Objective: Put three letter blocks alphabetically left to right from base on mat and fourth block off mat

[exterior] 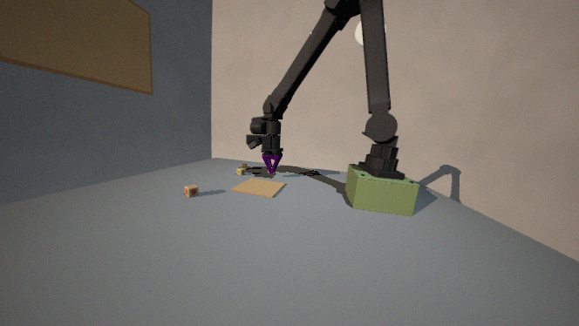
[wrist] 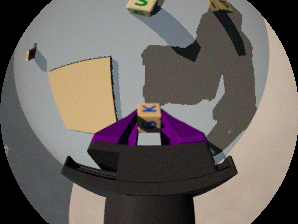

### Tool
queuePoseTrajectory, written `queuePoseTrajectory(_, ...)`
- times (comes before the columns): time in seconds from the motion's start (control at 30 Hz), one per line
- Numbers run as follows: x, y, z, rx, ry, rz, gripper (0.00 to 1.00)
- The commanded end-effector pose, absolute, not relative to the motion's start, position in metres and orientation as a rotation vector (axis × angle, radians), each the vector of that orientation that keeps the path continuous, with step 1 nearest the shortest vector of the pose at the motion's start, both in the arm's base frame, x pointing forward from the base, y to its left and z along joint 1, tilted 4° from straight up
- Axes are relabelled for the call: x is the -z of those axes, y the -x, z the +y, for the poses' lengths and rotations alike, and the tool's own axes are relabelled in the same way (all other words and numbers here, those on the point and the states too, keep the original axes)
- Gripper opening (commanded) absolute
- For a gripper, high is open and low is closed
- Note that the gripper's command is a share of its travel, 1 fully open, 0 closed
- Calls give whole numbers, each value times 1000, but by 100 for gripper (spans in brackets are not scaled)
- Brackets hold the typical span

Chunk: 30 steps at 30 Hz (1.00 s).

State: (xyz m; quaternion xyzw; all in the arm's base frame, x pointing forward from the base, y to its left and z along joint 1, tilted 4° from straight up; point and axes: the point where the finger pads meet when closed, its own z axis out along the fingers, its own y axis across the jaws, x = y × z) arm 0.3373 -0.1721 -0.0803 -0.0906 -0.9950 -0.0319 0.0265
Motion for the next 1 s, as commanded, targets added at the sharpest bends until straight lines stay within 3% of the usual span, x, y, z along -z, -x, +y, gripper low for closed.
queuePoseTrajectory(0.0,86,-345,-173,81,294,-3105,20)
queuePoseTrajectory(0.97,87,-352,-176,60,293,-3140,20)
